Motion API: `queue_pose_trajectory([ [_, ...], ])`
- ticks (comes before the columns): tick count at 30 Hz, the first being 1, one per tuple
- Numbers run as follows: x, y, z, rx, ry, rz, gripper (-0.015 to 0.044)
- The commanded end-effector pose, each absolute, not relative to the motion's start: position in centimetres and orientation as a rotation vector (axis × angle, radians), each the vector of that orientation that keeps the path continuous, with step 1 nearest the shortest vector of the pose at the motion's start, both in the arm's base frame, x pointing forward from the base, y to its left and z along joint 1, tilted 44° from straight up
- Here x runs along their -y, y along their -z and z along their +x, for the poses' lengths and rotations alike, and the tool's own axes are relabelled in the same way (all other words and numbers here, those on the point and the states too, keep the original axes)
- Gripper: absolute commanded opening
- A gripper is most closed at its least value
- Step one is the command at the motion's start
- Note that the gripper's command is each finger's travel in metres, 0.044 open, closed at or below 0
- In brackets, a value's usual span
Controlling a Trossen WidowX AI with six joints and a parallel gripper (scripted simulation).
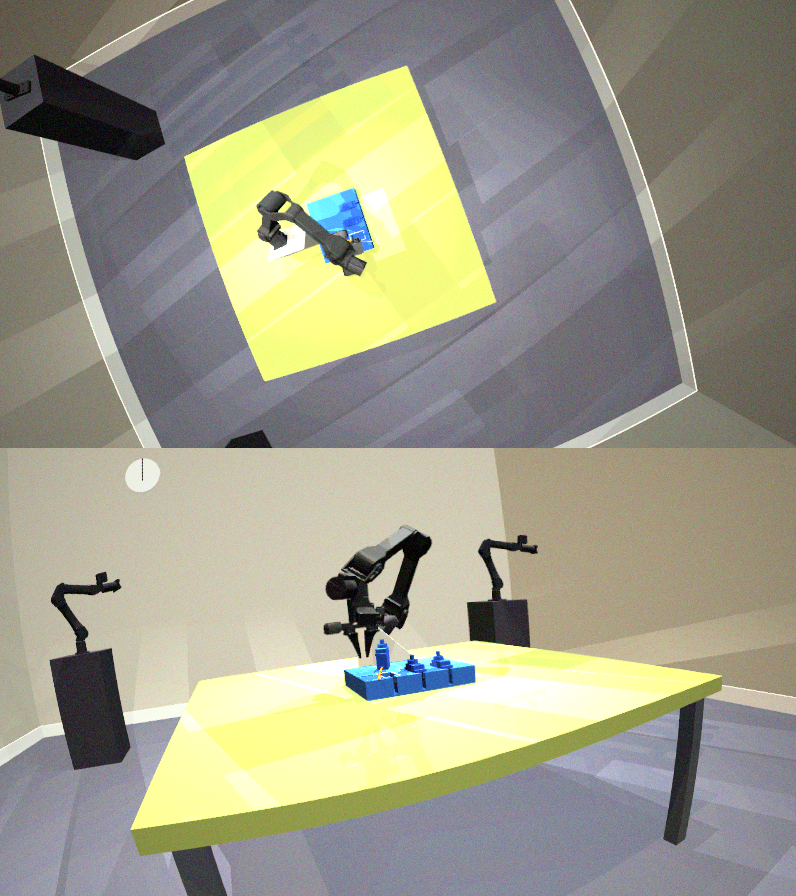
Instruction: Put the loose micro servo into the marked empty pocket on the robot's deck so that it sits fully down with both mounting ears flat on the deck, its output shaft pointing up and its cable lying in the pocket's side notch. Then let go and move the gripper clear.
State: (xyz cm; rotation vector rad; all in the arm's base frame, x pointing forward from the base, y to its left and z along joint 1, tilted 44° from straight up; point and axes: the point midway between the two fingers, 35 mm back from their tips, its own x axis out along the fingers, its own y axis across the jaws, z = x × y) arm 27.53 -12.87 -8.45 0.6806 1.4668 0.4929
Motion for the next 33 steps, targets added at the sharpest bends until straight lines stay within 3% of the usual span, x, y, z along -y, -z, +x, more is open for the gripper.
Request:
queue_pose_trajectory([
  [1,12.7,7.0,26.9,-1.486,-0.447,0.722,0.0158],
  [12,11.0,1.0,23.1,-1.581,-0.204,0.978,0.044],
  [33,8.6,3.2,23.0,-1.585,-0.19,0.994,0.044],
])
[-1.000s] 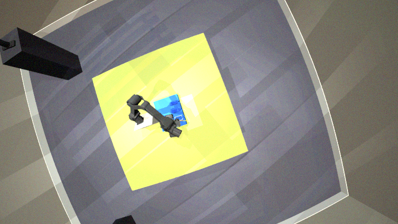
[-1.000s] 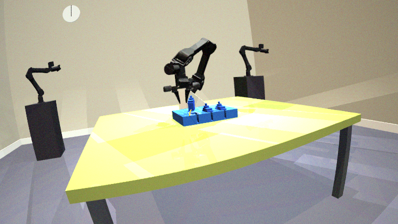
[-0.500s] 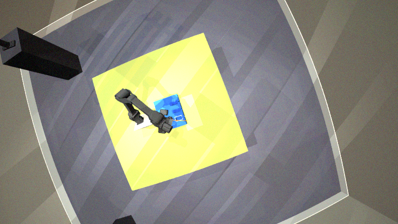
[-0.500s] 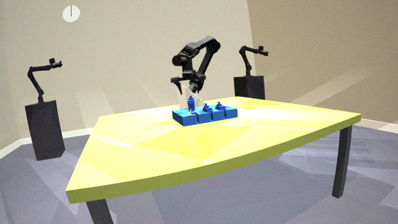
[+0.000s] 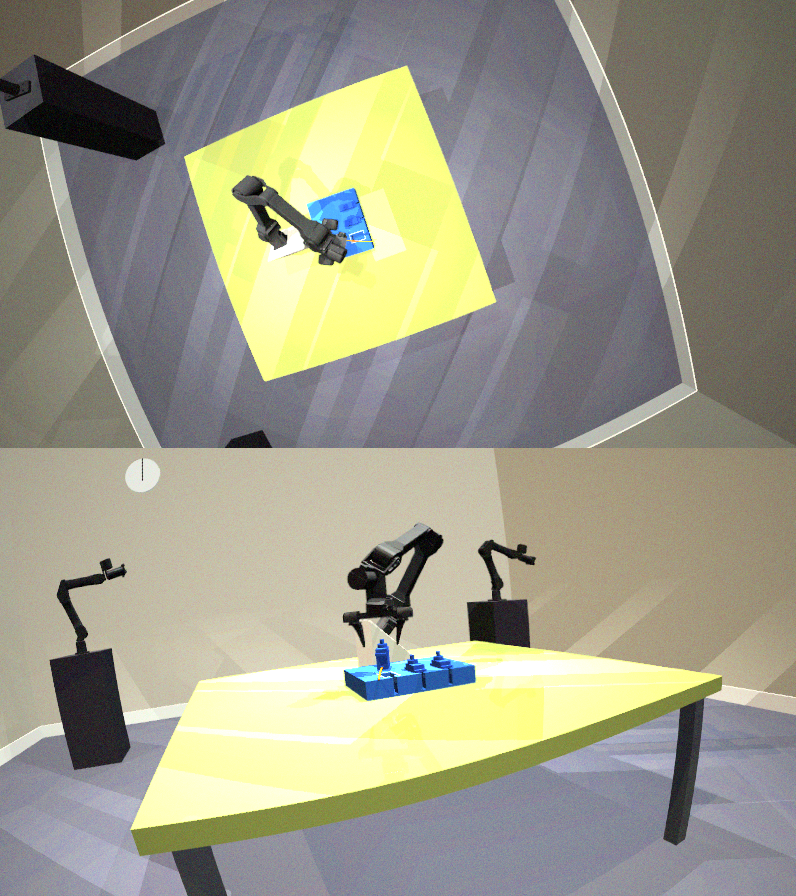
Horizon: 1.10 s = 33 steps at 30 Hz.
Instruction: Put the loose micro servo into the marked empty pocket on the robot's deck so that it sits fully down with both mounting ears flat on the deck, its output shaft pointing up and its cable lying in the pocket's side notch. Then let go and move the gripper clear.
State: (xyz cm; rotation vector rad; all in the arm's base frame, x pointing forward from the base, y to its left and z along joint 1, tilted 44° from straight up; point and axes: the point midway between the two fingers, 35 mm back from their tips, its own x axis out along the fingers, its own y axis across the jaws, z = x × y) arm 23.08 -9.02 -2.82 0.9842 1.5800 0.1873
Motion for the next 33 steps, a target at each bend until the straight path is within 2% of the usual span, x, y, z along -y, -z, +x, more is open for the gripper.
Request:
queue_pose_trajectory([
  [1,8.5,3.3,23.0,-1.585,-0.19,0.994,0.044],
  [9,7.8,4.1,23.1,-1.585,-0.191,0.994,0.044],
  [21,7.8,4.1,23.1,-1.585,-0.191,0.994,0.0125],
  [26,7.8,4.1,23.1,-1.585,-0.191,0.994,0.0092],
  [30,8.4,3.4,23.0,-1.585,-0.19,0.993,0.0],
  [33,9.3,2.1,22.7,-1.586,-0.19,0.993,0.0],
])
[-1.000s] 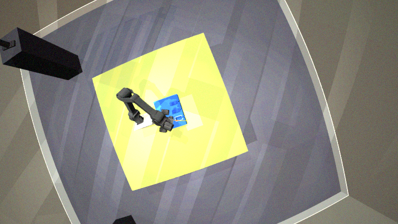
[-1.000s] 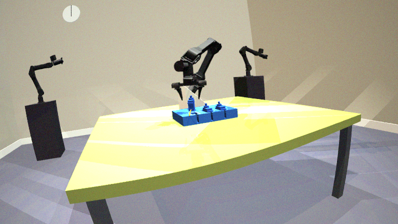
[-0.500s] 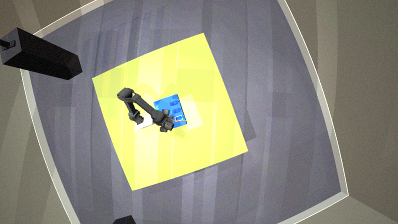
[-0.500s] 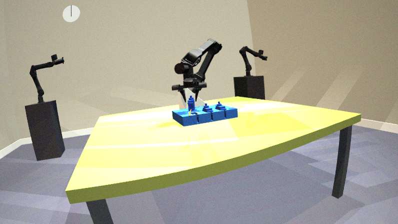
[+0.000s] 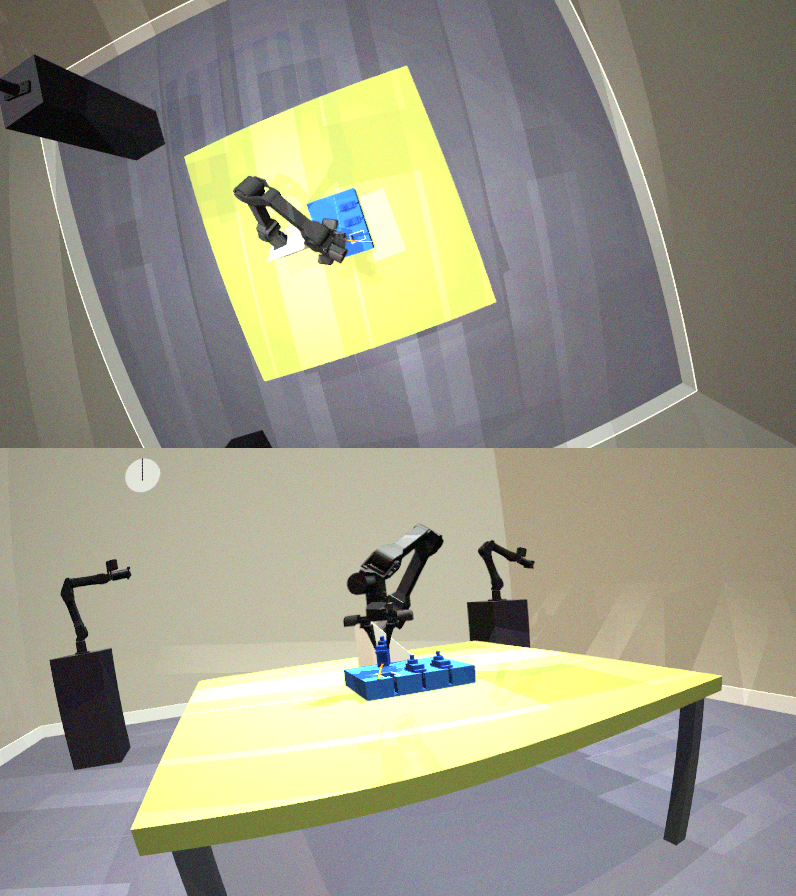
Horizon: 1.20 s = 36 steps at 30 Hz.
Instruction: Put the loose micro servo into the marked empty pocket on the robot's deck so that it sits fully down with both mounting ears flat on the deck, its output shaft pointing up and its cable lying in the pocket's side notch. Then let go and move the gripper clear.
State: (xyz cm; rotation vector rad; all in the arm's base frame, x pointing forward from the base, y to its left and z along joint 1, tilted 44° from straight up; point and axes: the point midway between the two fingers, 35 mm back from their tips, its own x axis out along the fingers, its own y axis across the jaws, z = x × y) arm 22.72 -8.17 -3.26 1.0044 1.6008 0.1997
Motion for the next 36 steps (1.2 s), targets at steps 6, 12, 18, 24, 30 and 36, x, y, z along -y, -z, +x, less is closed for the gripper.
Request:
queue_pose_trajectory([
  [6,9.4,1.6,22.2,-1.586,-0.189,0.994,0.0],
  [12,9.4,1.6,22.1,-1.586,-0.189,0.994,0.0],
  [18,9.5,1.6,22.6,-1.586,-0.19,0.994,0.0],
  [24,10.9,2.8,22.5,-1.586,-0.189,0.992,0.0],
  [30,11.0,3.0,22.4,-1.573,-0.229,0.952,0.0],
  [36,11.0,3.0,22.4,-1.521,-0.374,0.801,0.0],
])
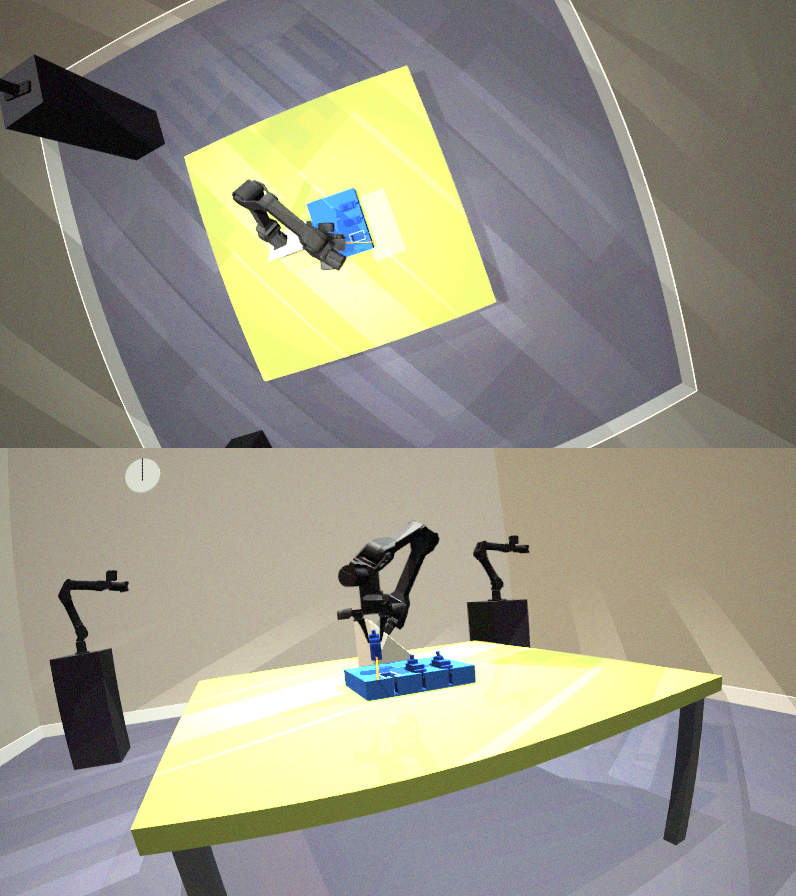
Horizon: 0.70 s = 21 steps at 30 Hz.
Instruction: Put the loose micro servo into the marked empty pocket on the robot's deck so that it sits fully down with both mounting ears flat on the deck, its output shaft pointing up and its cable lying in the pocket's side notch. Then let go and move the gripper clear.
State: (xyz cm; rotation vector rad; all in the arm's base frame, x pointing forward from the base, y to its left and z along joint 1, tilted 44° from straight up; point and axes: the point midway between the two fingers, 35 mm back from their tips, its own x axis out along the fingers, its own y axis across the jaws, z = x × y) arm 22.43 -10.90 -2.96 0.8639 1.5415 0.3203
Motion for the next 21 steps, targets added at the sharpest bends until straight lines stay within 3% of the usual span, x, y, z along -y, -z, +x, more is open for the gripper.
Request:
queue_pose_trajectory([
  [1,11.0,3.0,22.4,-1.51,-0.399,0.774,0.0],
  [11,11.1,3.0,22.8,-1.472,-0.485,0.679,0.0],
  [21,11.4,3.0,26.6,-1.47,-0.486,0.678,0.0],
])
